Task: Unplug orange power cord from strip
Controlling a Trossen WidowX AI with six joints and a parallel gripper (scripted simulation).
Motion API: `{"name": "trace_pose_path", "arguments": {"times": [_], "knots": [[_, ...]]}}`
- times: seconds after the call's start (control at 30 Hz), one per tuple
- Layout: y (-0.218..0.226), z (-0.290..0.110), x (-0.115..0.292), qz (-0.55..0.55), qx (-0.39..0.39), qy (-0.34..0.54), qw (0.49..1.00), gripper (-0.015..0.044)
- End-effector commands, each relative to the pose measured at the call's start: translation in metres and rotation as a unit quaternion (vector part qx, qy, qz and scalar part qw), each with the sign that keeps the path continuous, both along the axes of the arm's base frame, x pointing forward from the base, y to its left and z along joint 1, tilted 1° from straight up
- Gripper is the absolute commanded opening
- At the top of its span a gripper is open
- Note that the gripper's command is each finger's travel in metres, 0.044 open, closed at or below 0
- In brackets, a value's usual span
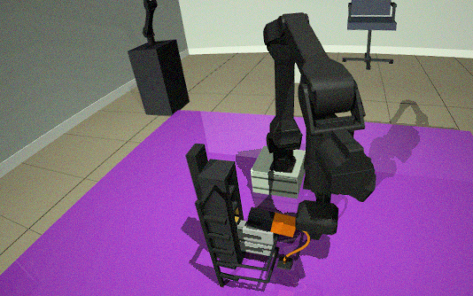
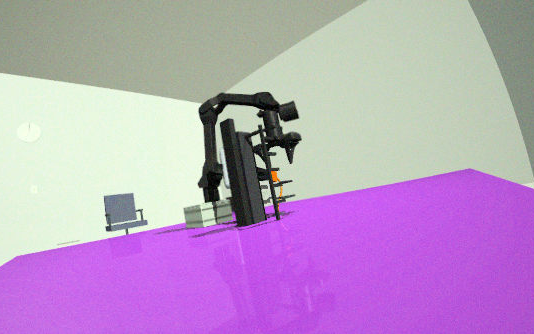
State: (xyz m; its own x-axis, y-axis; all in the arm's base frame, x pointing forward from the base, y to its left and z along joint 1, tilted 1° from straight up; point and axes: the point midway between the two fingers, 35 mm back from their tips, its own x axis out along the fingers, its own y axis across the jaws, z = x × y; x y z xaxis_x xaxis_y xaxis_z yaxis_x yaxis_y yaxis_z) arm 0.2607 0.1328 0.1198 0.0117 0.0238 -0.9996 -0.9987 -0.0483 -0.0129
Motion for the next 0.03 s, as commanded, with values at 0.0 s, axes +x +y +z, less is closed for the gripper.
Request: {"name": "trace_pose_path", "arguments": {"times": [0.0], "knots": [[0.0008, 0.0010, 0.0002, -0.002, 0.002, 0.000, 1.000, 0.0440]]}}
